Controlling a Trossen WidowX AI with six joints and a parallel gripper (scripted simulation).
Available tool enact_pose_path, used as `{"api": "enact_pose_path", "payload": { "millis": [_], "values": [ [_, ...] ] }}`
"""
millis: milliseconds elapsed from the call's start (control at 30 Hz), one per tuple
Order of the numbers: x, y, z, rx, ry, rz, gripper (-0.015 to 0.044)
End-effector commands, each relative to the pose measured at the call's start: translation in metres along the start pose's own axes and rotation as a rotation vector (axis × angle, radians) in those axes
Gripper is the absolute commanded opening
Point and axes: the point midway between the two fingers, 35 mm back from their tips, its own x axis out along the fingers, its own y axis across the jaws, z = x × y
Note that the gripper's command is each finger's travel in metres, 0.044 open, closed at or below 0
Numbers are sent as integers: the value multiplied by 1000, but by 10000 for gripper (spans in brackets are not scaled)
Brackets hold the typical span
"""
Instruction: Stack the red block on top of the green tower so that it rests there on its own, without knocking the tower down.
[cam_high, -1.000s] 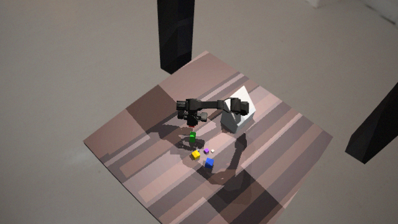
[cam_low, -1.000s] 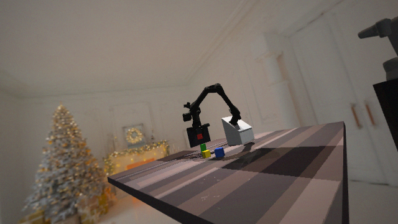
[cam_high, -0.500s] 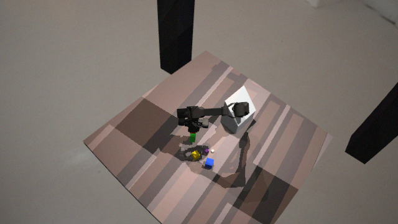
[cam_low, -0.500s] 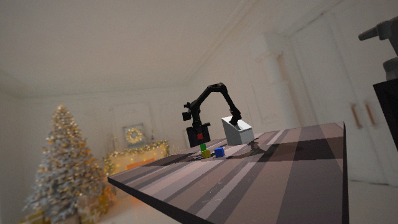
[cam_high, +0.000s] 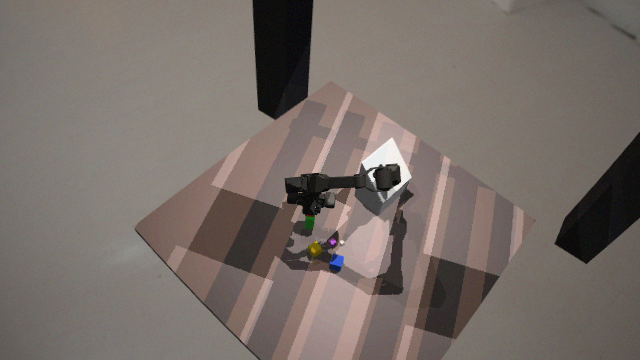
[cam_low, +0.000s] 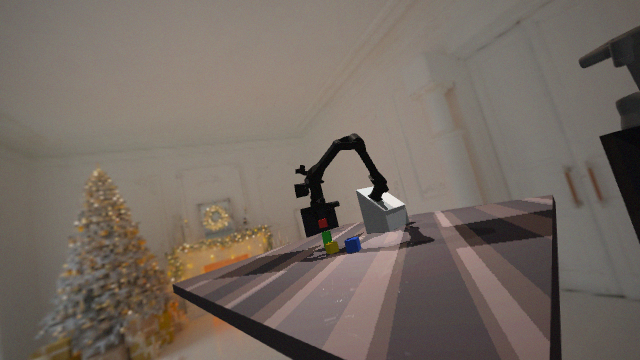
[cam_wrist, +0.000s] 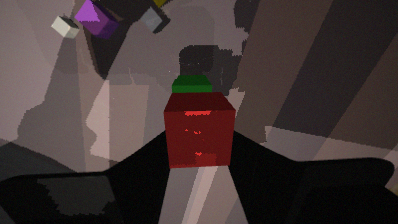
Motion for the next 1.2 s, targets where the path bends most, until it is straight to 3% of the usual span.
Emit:
{"api": "enact_pose_path", "payload": {
  "millis": [0,1167],
  "values": [
    [17,3,-1,7,0,8,0],
    [22,3,-1,7,0,8,0]
  ]
}}
